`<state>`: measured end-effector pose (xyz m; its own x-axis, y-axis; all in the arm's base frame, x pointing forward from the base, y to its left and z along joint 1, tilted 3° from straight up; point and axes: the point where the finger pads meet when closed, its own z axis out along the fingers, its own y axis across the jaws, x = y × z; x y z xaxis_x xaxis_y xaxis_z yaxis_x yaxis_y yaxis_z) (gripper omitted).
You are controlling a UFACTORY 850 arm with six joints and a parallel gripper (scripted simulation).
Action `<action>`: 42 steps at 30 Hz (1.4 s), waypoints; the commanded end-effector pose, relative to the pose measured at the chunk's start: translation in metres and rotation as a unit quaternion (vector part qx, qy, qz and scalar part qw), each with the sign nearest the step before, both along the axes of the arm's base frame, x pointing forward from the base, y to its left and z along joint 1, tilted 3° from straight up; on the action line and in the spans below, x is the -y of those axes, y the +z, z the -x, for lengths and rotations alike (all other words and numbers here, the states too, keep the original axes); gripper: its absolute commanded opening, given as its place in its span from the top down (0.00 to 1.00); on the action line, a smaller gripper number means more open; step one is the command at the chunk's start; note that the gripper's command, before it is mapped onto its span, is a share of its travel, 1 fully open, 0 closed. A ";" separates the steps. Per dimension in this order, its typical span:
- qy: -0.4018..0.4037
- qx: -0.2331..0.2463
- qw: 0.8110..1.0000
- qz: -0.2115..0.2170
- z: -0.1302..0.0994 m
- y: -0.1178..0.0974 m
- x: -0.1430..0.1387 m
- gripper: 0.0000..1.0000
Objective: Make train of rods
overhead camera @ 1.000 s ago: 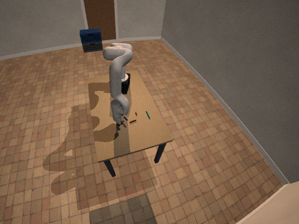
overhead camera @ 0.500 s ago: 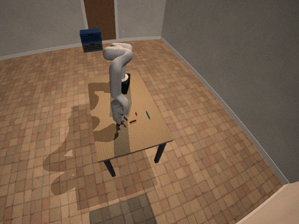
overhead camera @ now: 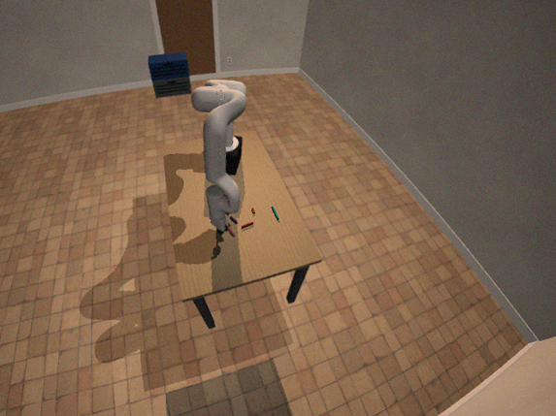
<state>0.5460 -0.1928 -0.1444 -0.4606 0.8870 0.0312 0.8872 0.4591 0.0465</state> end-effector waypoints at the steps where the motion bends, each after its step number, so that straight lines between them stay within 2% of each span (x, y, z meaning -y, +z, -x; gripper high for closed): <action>1: 0.000 0.001 1.000 0.000 -0.001 0.002 0.000 0.96; 4: 0.000 0.001 1.000 0.000 -0.001 0.004 0.001 0.96; 7: 0.000 0.001 1.000 0.000 -0.001 0.016 0.001 0.96; 16: 0.000 0.001 1.000 0.000 0.001 0.079 0.004 0.96; 19: 0.000 0.001 1.000 0.000 0.002 0.094 0.005 0.96; 34: 0.005 0.001 1.000 0.000 0.002 0.101 0.003 0.96; 36: 0.033 0.003 0.999 0.001 0.000 0.101 -0.010 0.96; 38: 0.033 0.003 0.999 0.001 0.000 0.101 -0.010 0.96; 40: 0.093 0.006 0.996 0.002 -0.002 0.103 -0.038 0.96; 42: 0.118 0.007 0.993 0.003 -0.003 0.103 -0.050 0.96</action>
